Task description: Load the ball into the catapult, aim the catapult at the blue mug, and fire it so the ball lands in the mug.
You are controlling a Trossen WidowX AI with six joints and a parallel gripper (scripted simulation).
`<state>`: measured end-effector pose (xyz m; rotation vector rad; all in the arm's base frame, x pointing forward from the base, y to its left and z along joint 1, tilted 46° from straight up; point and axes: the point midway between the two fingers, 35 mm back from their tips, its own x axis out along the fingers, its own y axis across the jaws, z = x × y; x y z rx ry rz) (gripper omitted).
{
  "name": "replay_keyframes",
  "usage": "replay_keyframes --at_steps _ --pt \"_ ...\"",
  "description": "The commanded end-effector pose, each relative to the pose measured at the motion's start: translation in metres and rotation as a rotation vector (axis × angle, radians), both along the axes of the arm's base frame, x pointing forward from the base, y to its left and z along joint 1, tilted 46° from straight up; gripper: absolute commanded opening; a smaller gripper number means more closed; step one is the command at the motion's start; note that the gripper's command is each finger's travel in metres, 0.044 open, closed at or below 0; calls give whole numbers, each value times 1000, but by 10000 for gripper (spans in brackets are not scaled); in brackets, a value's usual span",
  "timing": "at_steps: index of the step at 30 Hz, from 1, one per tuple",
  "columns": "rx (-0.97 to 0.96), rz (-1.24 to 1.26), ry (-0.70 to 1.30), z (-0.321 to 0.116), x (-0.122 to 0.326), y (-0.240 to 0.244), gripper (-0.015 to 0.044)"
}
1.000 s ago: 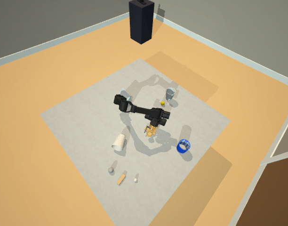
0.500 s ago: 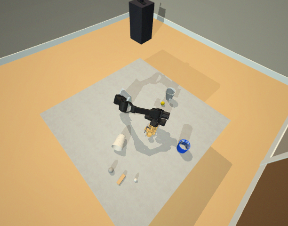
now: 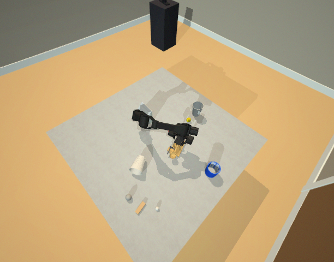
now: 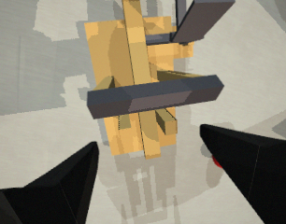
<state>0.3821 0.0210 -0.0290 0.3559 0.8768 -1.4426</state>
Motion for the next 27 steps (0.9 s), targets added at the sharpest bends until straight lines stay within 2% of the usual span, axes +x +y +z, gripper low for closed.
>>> replay_keyframes --at_steps 1,11,27 --pt "9 15 -18 39 4 43 440" --pt "11 42 -7 35 5 41 440" --pt "58 429 380 36 5 42 440"
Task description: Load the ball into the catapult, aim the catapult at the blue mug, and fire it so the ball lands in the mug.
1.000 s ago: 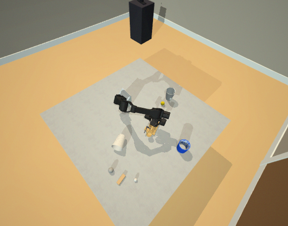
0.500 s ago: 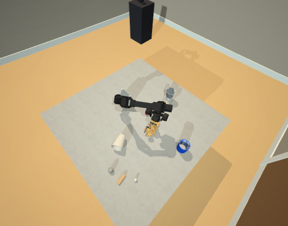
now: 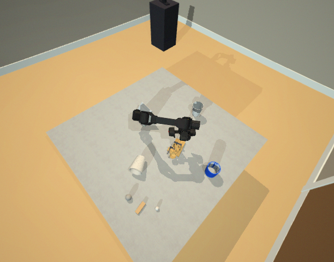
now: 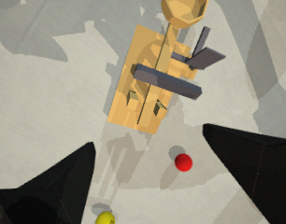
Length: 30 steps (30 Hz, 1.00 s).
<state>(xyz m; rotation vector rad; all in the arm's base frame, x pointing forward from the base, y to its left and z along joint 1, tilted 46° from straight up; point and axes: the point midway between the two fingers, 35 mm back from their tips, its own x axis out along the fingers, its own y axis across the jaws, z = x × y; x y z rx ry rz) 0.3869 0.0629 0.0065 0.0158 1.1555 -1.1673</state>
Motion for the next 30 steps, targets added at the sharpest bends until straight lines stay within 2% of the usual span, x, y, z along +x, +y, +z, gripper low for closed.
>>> replay_keyframes --at_steps 1,30 --pt "10 107 103 1 0 1 440" --pt "79 820 811 3 -1 2 440"
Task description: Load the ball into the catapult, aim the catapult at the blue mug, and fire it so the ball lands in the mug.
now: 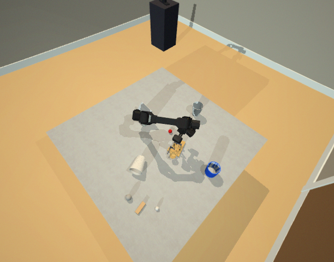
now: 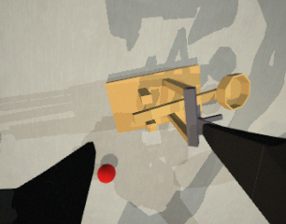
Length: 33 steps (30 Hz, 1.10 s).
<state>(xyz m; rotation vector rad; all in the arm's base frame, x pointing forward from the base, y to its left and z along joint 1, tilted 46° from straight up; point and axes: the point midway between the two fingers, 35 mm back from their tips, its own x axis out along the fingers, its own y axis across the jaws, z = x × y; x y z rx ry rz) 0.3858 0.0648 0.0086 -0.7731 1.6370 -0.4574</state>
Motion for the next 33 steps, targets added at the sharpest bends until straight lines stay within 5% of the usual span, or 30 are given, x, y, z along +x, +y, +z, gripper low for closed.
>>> replay_keyframes --at_steps 1,33 --pt "10 109 106 1 0 1 440" --pt "85 894 890 3 -1 3 440"
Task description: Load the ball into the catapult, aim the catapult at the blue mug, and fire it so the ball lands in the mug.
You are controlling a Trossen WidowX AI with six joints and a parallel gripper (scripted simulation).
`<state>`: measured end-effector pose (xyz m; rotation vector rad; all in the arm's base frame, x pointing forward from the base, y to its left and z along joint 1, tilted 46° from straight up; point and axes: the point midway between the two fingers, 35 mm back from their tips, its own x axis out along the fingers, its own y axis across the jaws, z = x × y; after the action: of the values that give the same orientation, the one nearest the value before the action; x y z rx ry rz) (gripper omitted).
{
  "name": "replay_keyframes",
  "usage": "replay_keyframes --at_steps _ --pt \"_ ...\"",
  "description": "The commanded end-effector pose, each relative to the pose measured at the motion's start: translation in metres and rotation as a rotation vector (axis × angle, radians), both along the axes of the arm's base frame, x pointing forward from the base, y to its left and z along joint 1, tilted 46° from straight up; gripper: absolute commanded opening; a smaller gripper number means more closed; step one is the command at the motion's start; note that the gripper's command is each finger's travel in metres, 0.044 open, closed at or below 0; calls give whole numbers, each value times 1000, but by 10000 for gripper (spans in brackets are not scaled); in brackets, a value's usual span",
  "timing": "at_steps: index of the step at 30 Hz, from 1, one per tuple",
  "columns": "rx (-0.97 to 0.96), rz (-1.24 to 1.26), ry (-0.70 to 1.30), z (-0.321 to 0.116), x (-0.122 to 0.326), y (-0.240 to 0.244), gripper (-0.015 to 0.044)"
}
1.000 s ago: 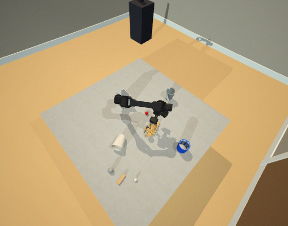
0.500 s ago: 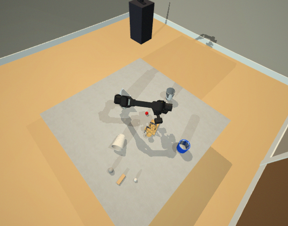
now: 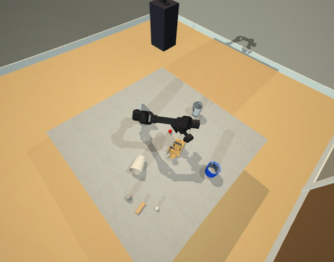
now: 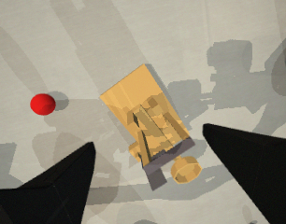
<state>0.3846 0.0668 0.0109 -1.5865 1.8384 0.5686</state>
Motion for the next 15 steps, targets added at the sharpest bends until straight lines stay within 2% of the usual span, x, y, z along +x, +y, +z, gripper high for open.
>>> replay_keyframes --at_steps 1,8,15 --pt "10 108 106 1 0 1 440" --pt "24 263 261 2 0 1 440" --pt "25 270 268 0 0 0 440"
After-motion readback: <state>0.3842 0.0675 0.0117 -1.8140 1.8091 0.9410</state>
